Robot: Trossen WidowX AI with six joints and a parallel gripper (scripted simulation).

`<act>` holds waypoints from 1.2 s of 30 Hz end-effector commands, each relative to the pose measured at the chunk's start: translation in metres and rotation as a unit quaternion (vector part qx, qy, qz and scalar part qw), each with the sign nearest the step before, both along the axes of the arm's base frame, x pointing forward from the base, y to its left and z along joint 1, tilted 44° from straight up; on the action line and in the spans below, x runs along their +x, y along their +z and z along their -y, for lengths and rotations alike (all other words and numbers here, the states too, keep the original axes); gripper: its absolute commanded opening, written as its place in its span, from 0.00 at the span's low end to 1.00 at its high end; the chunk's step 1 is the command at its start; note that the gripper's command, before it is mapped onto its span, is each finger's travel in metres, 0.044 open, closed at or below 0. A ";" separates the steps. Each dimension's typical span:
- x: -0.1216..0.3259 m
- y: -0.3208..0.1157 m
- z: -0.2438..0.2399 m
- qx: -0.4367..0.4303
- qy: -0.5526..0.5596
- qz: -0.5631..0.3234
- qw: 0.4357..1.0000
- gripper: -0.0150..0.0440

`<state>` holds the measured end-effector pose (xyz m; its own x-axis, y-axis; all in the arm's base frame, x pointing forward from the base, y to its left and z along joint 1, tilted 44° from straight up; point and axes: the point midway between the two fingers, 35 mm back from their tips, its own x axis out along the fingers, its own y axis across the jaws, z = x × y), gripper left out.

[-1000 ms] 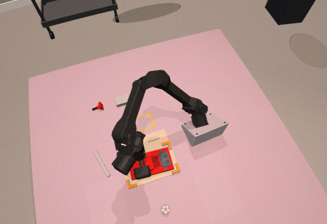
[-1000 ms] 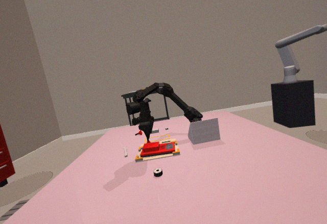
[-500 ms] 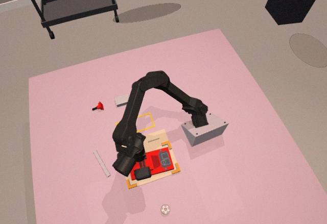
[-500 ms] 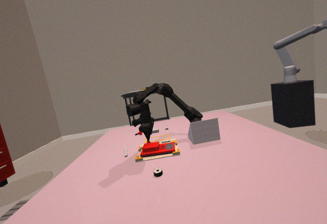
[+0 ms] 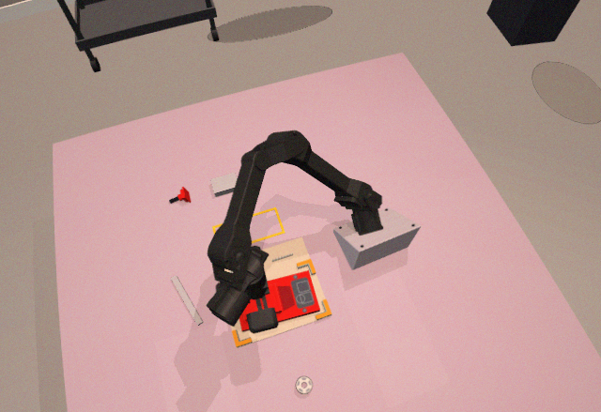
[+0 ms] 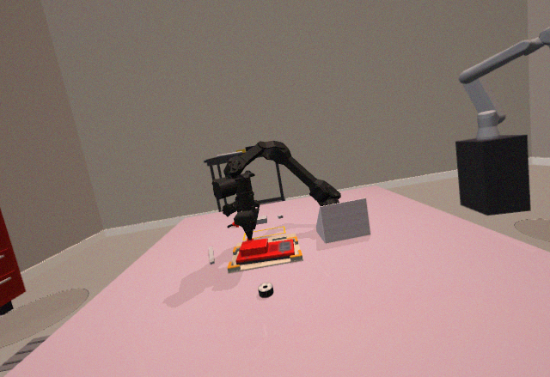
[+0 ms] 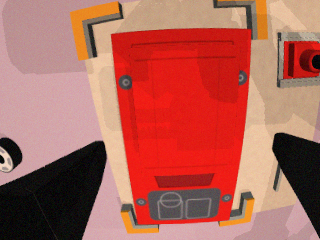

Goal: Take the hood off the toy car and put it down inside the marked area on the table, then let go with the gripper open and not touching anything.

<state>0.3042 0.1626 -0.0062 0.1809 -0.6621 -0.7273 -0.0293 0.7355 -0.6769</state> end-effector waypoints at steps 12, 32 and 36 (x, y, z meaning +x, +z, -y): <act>0.002 -0.008 0.009 -0.003 0.001 -0.001 1.000 1.00; 0.005 -0.018 0.019 -0.004 0.001 -0.001 1.000 1.00; 0.006 -0.020 0.021 -0.004 0.001 -0.001 1.000 1.00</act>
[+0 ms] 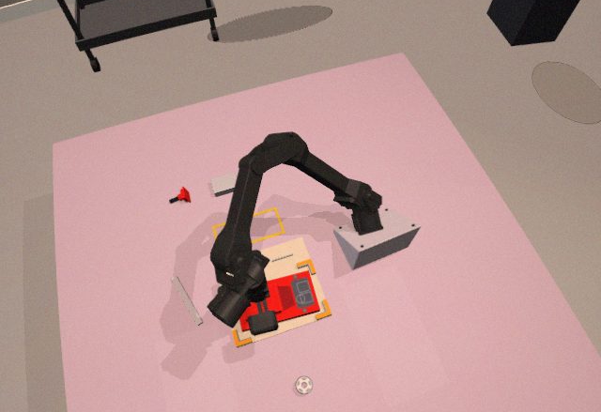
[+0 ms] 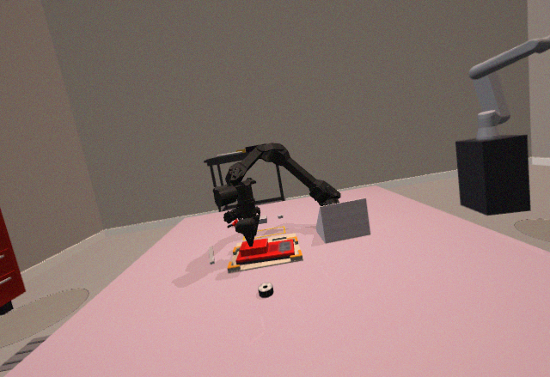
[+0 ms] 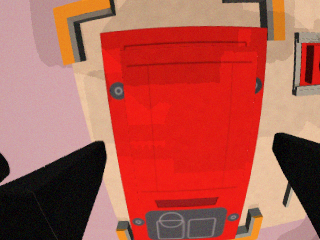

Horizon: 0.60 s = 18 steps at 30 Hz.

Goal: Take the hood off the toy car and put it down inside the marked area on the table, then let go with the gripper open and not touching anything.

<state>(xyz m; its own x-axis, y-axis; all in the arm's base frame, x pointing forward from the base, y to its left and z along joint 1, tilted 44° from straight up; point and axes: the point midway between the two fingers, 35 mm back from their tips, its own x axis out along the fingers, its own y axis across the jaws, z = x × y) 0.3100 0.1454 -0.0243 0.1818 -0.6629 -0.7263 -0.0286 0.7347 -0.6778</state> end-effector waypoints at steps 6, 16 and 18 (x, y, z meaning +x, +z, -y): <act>0.001 -0.005 0.006 -0.003 0.001 -0.001 1.000 1.00; 0.002 -0.008 0.009 -0.004 0.001 -0.001 1.000 1.00; 0.002 -0.009 0.010 -0.004 0.001 -0.001 1.000 1.00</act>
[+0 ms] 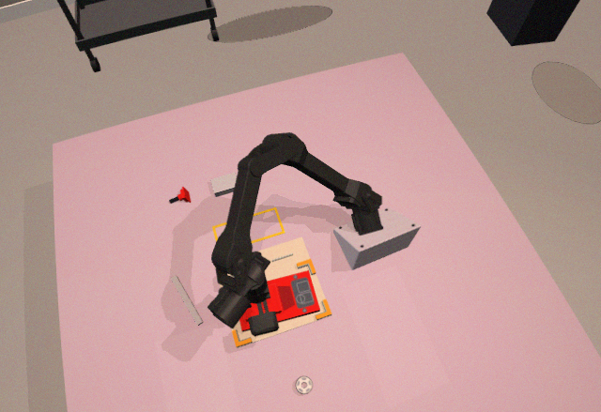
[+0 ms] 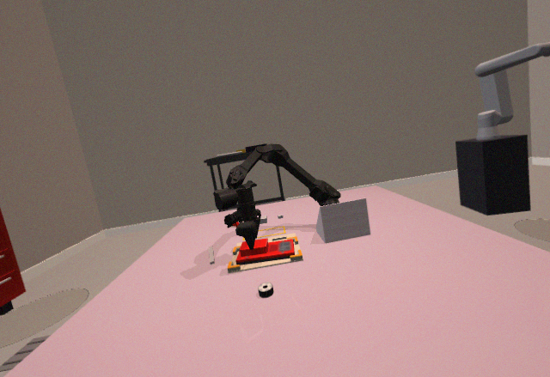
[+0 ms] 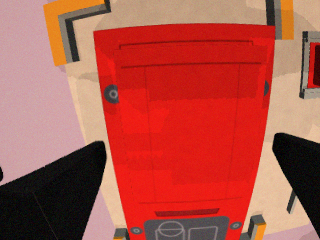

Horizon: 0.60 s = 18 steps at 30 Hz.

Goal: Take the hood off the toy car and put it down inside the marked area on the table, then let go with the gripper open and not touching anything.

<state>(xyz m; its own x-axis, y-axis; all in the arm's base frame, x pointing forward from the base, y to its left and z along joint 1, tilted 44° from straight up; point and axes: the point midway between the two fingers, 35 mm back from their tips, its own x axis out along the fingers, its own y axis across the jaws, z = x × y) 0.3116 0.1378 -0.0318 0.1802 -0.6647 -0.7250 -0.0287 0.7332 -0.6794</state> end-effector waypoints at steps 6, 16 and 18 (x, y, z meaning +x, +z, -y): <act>0.001 -0.004 0.004 -0.002 0.001 0.000 1.000 1.00; 0.002 -0.007 0.007 -0.003 0.001 0.000 1.000 1.00; 0.002 -0.008 0.008 -0.003 0.001 0.000 1.000 1.00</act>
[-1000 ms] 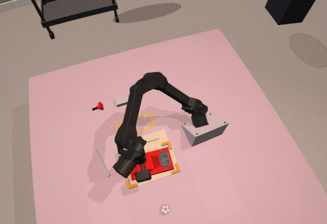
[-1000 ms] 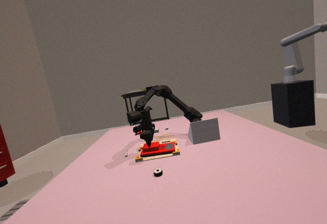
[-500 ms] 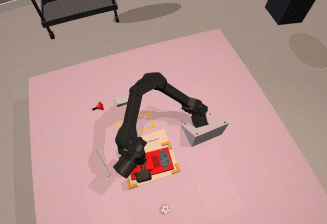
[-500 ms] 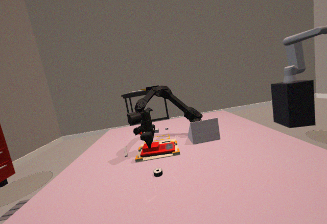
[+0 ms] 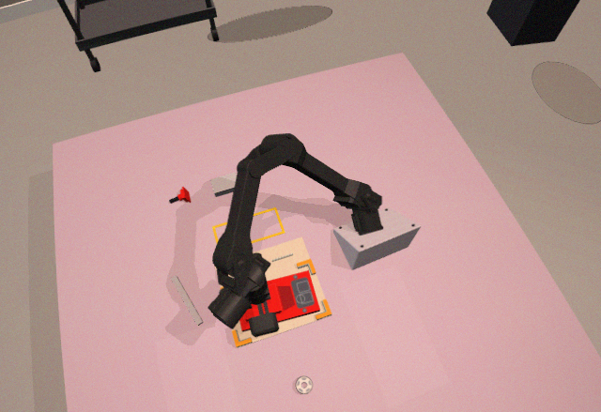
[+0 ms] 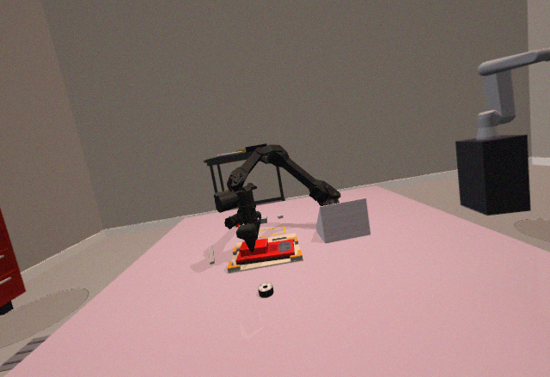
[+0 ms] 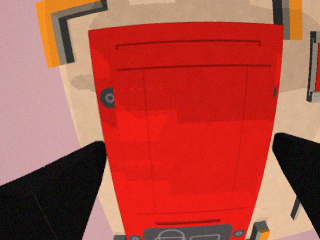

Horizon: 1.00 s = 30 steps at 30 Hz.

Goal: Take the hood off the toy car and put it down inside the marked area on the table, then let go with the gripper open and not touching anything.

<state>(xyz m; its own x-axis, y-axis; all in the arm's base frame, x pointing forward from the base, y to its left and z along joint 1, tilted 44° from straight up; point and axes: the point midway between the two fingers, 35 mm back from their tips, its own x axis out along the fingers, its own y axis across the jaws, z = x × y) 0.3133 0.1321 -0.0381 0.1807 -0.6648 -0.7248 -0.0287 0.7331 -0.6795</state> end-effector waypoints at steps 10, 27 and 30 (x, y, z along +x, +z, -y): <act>0.001 -0.005 0.006 -0.003 0.001 0.000 1.000 1.00; 0.001 -0.005 0.005 0.000 0.000 0.000 1.000 0.76; 0.001 -0.005 0.005 0.000 0.000 0.000 1.000 0.66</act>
